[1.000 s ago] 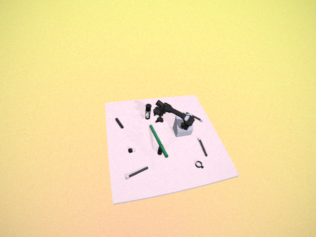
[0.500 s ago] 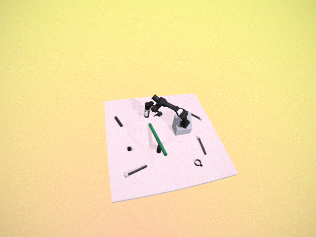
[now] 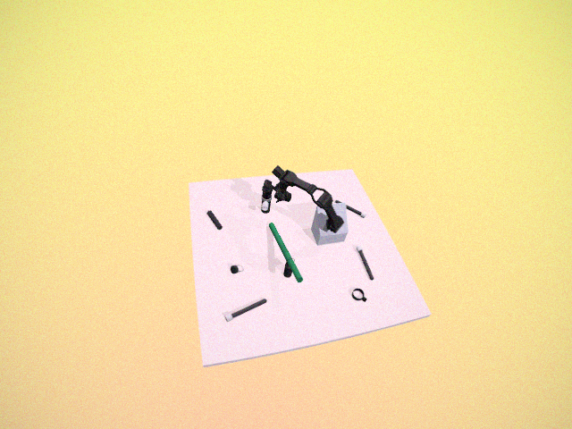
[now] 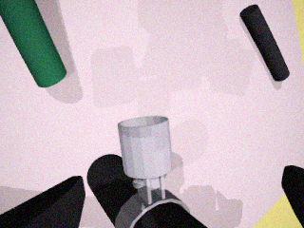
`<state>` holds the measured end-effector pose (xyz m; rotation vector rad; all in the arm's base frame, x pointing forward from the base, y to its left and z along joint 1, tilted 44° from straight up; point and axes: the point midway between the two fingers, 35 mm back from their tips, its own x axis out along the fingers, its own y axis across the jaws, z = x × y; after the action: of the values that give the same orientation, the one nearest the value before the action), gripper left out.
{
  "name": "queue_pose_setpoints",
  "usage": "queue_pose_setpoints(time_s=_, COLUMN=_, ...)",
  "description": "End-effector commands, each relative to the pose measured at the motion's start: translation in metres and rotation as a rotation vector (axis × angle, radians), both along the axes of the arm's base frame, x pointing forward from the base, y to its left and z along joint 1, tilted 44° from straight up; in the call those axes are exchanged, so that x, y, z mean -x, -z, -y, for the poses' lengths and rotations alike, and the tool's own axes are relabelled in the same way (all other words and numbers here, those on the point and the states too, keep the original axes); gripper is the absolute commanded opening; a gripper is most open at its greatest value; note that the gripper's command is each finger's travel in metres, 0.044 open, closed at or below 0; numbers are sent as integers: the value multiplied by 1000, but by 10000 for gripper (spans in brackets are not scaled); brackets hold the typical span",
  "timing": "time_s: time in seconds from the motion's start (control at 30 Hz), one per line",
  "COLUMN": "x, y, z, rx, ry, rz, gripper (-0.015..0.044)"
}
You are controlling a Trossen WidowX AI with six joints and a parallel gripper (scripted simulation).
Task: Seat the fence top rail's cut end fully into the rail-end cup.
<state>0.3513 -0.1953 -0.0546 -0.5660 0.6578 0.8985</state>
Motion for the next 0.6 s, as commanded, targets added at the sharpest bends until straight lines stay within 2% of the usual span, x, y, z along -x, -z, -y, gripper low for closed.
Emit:
queue_pose_setpoints(time_s=0.0, x=-3, y=3, z=6, rx=40, ry=-40, rz=38, gripper=440)
queue_pose_setpoints(time_s=0.17, x=-3, y=5, z=5, rx=40, ry=-40, rz=38, gripper=440)
queue_pose_setpoints(time_s=0.4, x=-2, y=45, z=-33, rx=38, ry=-40, rz=39, gripper=440)
queue_pose_setpoints(time_s=0.57, x=-2, y=47, z=-35, rx=38, ry=-40, rz=39, gripper=440)
